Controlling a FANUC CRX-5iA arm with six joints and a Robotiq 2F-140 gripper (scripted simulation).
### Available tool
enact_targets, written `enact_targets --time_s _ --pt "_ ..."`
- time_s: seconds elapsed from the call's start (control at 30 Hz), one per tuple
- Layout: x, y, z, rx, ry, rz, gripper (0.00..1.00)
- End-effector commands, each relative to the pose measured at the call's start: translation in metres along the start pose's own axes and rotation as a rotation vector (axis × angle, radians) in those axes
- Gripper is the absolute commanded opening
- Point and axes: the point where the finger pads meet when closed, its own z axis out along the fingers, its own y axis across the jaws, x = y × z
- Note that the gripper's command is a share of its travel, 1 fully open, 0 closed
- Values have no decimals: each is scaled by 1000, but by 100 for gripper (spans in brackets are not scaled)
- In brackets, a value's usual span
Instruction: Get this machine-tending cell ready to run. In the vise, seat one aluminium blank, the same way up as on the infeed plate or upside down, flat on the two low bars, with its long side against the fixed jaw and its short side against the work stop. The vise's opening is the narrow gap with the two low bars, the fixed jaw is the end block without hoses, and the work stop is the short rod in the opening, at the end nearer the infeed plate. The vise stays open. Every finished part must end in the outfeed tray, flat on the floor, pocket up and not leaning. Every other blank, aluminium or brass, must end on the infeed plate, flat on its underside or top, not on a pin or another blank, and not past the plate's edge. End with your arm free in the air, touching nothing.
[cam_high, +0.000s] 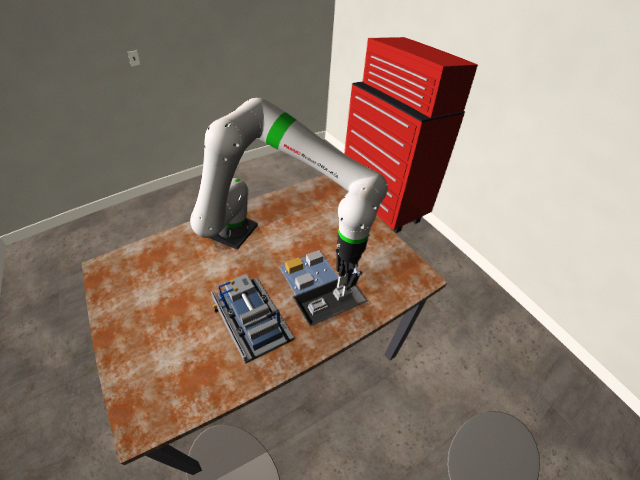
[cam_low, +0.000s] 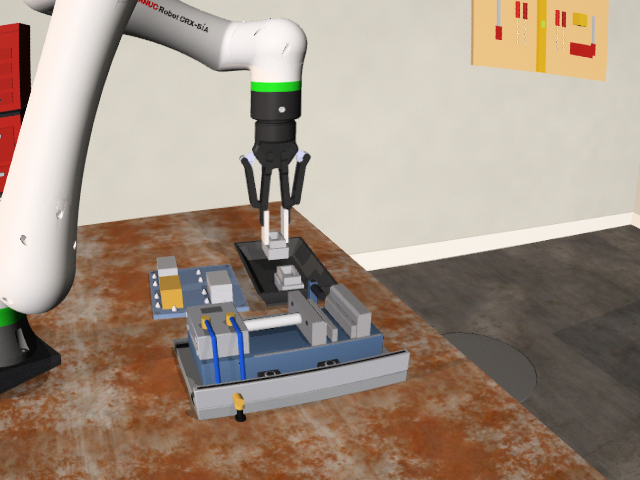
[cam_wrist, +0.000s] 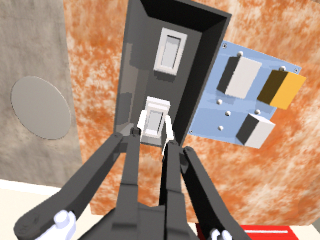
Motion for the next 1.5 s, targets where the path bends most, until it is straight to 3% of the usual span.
enact_targets --time_s 0.0,0.5,1.47 --pt "0 0 2 1 0 0 0" --pt "0 0 13 1 0 0 0" --pt "0 0 14 1 0 0 0"
